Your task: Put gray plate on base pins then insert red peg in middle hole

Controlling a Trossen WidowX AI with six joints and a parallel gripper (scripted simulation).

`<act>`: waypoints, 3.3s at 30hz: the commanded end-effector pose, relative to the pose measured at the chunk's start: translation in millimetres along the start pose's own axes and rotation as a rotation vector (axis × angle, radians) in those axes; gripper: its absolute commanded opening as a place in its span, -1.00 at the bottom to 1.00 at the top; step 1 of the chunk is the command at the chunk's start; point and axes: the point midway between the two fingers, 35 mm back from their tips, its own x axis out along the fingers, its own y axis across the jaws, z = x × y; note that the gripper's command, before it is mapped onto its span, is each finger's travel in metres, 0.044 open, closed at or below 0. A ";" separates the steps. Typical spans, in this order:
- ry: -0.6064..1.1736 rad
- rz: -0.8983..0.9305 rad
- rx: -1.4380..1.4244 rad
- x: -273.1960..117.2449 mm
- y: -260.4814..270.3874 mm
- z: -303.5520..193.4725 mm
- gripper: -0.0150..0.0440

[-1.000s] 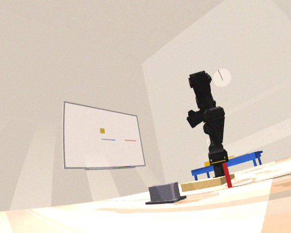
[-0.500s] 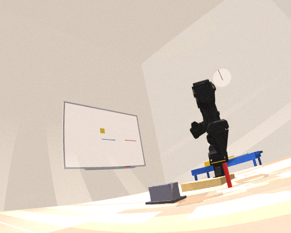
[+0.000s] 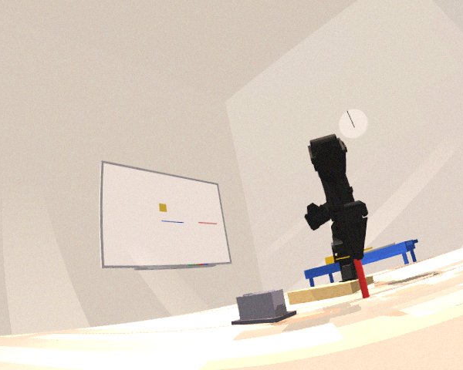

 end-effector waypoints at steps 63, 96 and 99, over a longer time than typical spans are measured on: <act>0.004 0.002 0.006 -2.5 4.9 -0.1 -0.49; 0.002 0.002 0.056 -37.5 21.3 48.3 -0.49; 0.001 0.002 0.053 -37.9 23.0 56.4 -0.49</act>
